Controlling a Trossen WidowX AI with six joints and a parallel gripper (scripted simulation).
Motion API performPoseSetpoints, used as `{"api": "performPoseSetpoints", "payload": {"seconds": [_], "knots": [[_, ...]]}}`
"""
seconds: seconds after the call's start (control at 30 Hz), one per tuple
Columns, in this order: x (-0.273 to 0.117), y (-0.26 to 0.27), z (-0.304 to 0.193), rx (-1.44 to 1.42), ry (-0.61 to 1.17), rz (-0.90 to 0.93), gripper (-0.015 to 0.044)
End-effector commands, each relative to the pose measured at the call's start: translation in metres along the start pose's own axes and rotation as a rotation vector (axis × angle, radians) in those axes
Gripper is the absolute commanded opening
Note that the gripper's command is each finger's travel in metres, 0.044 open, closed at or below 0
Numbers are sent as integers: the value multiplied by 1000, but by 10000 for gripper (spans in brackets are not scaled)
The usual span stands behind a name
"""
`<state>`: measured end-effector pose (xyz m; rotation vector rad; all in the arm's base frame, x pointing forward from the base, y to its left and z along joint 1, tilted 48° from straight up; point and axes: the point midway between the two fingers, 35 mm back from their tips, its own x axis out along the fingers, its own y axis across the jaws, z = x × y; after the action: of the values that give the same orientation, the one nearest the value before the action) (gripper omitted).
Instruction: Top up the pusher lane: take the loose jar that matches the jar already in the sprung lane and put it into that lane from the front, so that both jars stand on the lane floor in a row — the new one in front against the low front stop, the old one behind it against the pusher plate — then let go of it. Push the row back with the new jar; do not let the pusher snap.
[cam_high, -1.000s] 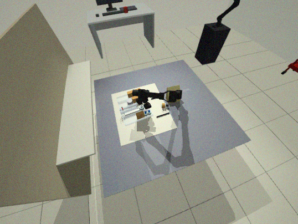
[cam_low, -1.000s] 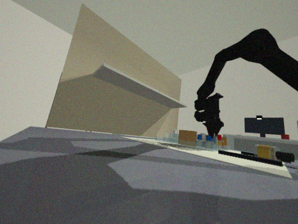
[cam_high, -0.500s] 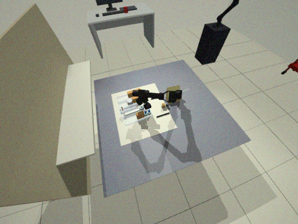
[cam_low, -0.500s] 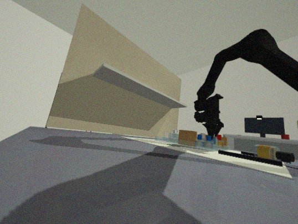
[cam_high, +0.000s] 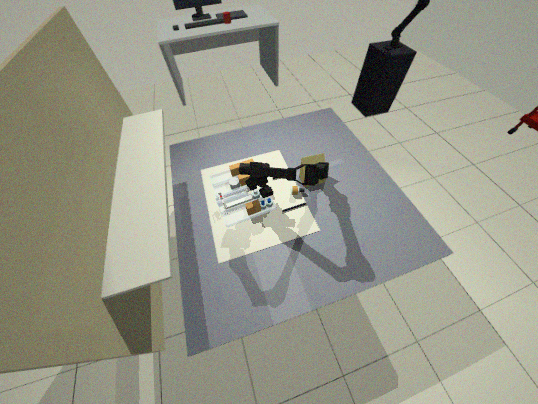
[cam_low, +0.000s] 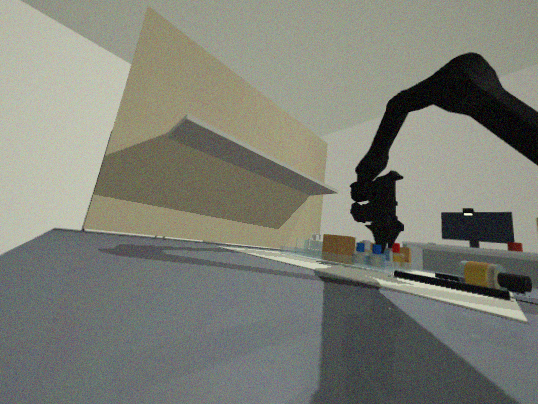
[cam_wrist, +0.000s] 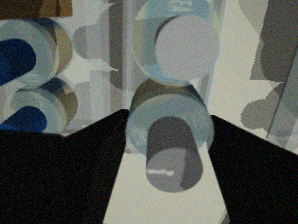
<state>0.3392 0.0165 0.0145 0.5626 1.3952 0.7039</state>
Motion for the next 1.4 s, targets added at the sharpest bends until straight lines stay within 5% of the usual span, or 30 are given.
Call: {"api": "performPoseSetpoints", "payload": {"seconds": [0.0, 1.37], "knots": [[1, 1, 3, -8, -14, 6, 0], [12, 0, 1, -8, -14, 7, 0]]}}
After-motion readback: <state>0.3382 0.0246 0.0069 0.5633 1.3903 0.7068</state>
